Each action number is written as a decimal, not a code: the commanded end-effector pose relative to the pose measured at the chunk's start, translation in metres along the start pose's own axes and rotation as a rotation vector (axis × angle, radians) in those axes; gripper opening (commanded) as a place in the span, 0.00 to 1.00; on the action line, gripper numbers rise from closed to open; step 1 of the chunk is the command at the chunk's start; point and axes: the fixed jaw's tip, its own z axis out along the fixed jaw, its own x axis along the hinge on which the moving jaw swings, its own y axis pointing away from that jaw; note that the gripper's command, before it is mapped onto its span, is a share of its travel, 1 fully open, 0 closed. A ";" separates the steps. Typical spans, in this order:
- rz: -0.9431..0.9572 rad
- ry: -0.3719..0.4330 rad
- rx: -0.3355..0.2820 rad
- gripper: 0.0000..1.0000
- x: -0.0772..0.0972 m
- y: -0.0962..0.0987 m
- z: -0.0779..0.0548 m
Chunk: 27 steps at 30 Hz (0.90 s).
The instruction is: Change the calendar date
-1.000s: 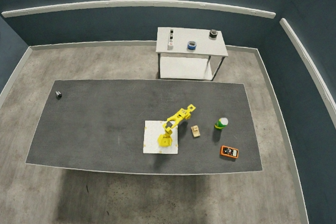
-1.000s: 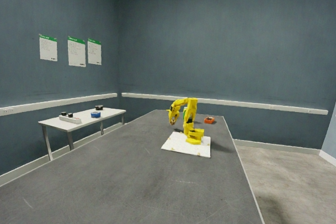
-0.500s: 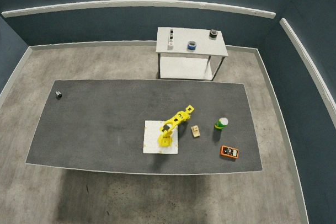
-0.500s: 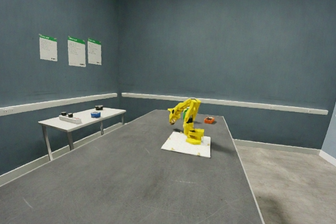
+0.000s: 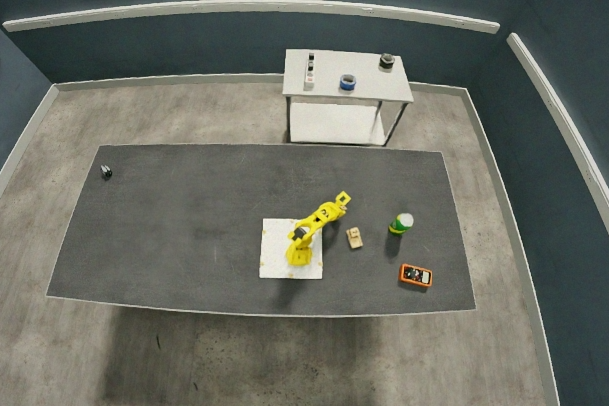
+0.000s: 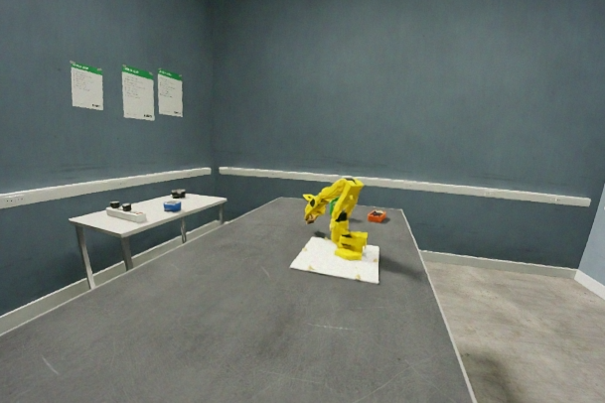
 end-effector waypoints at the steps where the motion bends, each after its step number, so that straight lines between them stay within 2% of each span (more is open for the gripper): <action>1: 0.000 -0.014 0.003 0.00 0.001 -0.001 0.000; 11: -0.002 -0.084 0.001 0.00 0.000 -0.001 0.005; 19: -0.004 -0.206 -0.001 0.00 -0.001 -0.002 0.009; 27: -0.006 -0.312 -0.003 0.00 -0.001 -0.002 0.007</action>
